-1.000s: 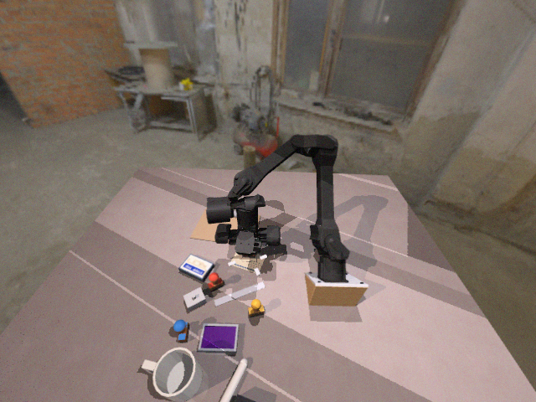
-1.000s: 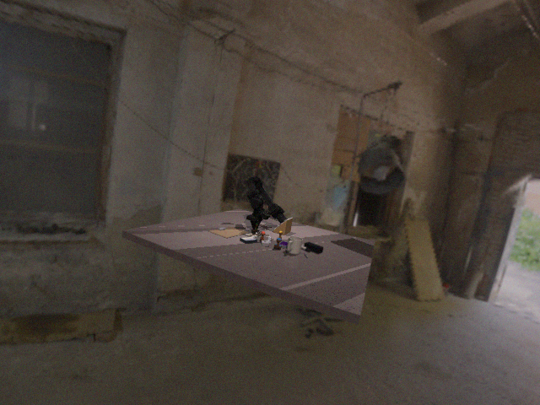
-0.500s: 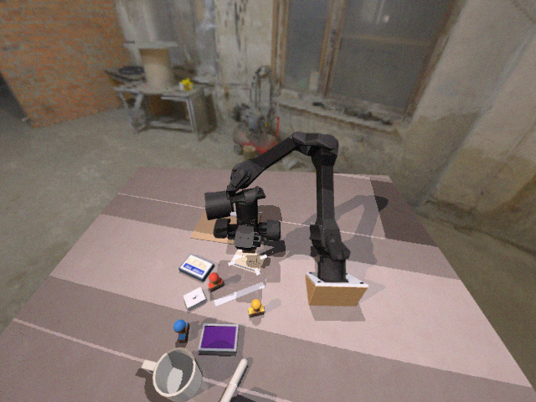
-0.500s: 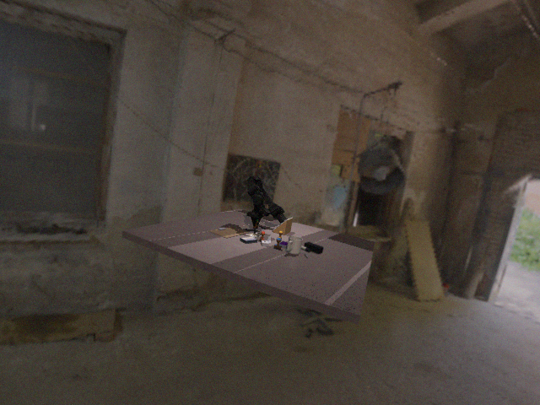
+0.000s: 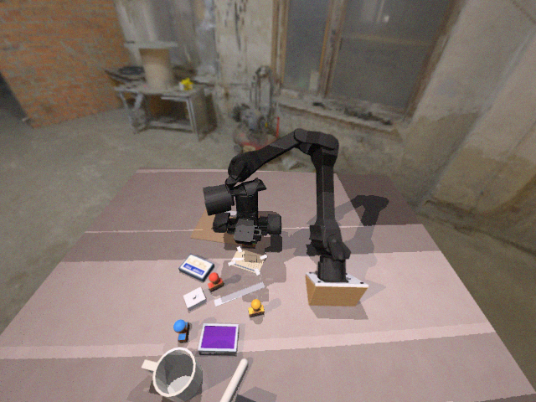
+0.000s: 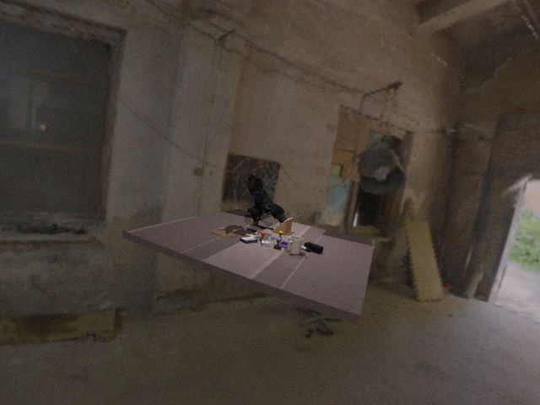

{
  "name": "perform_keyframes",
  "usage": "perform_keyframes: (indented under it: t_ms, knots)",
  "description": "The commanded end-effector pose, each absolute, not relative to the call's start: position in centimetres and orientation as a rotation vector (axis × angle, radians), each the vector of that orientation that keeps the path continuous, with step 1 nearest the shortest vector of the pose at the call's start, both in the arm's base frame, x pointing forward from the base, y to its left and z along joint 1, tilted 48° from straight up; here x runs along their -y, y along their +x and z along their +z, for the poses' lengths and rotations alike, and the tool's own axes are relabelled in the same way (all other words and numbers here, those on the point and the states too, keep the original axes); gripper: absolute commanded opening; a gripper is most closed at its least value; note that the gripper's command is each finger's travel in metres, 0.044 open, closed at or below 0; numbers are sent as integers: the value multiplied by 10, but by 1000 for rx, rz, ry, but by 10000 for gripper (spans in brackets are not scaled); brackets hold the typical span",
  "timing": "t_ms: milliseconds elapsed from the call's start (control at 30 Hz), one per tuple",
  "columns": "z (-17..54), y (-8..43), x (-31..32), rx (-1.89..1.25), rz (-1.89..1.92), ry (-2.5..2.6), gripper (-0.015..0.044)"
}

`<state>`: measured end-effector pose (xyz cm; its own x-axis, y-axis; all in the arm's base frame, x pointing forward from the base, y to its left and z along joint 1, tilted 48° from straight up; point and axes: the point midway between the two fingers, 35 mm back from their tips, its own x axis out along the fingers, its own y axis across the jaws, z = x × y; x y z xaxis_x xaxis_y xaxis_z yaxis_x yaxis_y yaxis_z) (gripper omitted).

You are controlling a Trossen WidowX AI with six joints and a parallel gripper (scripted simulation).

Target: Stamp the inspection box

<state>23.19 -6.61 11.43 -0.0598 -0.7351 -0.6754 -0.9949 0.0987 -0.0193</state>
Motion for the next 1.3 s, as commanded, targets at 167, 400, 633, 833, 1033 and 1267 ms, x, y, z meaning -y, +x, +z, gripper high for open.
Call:
perform_keyframes:
  t_ms: [167,400,633,833,1033,1267]
  knots:
    - [122,258,66,-1844,629,-1682,0]
    - [128,286,68,-1843,627,-1682,0]
    - [131,312,73,-1842,625,-1681,0]
    - [133,334,77,-1841,622,-1681,0]
    - [134,355,83,-1841,619,-1681,0]
    - [133,374,89,-1842,616,-1681,0]
